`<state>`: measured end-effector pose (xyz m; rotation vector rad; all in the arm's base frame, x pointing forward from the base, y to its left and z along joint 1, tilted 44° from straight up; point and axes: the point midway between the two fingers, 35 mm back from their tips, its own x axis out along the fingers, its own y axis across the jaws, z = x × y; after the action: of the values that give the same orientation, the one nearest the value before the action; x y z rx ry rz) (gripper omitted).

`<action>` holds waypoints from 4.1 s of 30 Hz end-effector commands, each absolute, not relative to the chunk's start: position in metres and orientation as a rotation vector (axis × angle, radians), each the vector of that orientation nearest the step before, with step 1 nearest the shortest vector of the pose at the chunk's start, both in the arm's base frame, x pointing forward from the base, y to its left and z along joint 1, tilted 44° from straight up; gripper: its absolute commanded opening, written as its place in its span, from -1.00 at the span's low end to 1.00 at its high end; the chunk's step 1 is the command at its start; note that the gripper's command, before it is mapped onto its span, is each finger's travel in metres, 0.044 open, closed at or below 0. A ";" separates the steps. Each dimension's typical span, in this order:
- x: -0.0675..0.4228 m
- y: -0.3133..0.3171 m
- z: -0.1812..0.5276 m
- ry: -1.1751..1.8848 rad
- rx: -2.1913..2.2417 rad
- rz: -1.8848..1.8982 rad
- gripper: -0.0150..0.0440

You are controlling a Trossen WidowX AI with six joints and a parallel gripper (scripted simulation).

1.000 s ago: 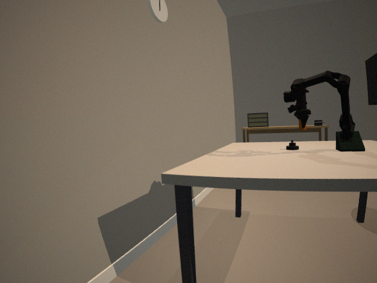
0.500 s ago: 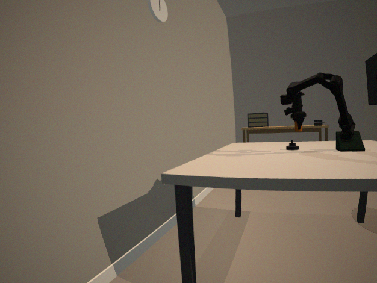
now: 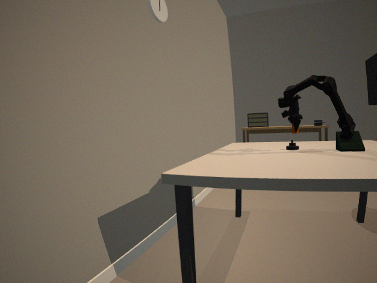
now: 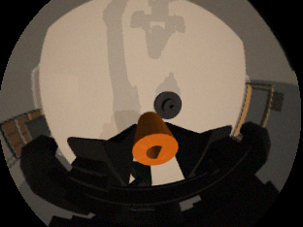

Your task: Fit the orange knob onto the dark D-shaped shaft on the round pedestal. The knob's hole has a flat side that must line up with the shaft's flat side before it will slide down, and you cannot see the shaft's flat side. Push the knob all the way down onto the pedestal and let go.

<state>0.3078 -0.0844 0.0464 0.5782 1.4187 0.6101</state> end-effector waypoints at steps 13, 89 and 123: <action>0.320 -0.110 0.000 1.410 0.565 0.609 -0.49; 0.319 -0.099 -0.024 1.372 0.490 0.675 -0.49; 0.326 -0.099 -0.030 1.322 0.392 0.754 -0.49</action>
<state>0.3246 -0.0982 -0.0291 0.3957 1.3265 0.7557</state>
